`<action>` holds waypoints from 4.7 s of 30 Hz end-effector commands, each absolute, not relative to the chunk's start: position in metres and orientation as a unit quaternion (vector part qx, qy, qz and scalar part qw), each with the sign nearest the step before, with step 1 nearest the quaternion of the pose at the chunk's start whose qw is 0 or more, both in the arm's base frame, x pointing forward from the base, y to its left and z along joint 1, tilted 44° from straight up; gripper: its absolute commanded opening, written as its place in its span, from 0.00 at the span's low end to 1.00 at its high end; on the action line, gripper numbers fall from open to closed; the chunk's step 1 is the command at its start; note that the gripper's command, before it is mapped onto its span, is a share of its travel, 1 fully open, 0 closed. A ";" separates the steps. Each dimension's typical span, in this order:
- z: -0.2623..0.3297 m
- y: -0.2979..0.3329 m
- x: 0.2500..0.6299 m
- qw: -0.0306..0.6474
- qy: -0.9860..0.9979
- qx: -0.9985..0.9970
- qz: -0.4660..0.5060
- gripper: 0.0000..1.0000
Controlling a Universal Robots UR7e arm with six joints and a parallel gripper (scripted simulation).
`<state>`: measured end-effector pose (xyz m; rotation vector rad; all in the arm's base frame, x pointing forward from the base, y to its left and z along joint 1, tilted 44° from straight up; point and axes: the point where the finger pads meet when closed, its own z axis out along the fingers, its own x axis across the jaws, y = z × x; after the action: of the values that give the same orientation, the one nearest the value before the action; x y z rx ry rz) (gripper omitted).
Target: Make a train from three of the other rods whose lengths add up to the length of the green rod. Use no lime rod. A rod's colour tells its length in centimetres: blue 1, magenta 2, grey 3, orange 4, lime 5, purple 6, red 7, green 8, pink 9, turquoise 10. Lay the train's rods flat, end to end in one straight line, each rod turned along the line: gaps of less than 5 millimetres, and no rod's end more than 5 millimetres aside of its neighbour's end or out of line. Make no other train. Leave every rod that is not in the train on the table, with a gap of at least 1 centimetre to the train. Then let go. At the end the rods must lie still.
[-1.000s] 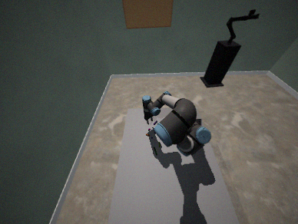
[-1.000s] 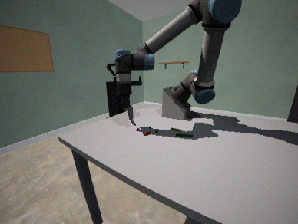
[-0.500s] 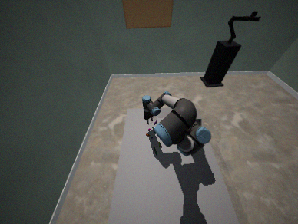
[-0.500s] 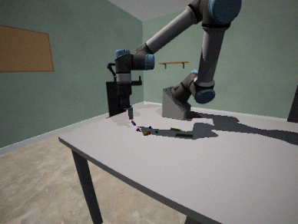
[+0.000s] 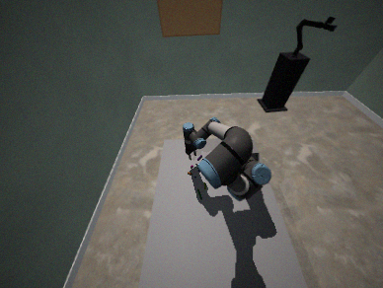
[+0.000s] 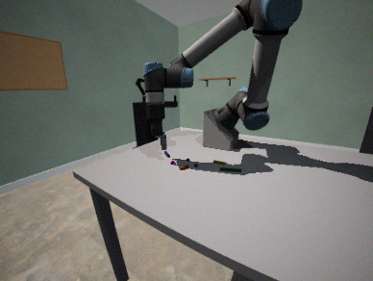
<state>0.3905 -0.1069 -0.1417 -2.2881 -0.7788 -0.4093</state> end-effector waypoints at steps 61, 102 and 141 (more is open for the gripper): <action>-0.113 -0.087 0.382 0.356 -0.177 -0.911 -0.110 1.00; -0.039 -0.002 0.339 0.363 0.310 -0.875 0.086 1.00; -0.032 0.017 0.327 0.350 0.410 -0.833 0.127 1.00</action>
<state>0.3268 0.0173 -0.0319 -2.1562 1.0612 0.3312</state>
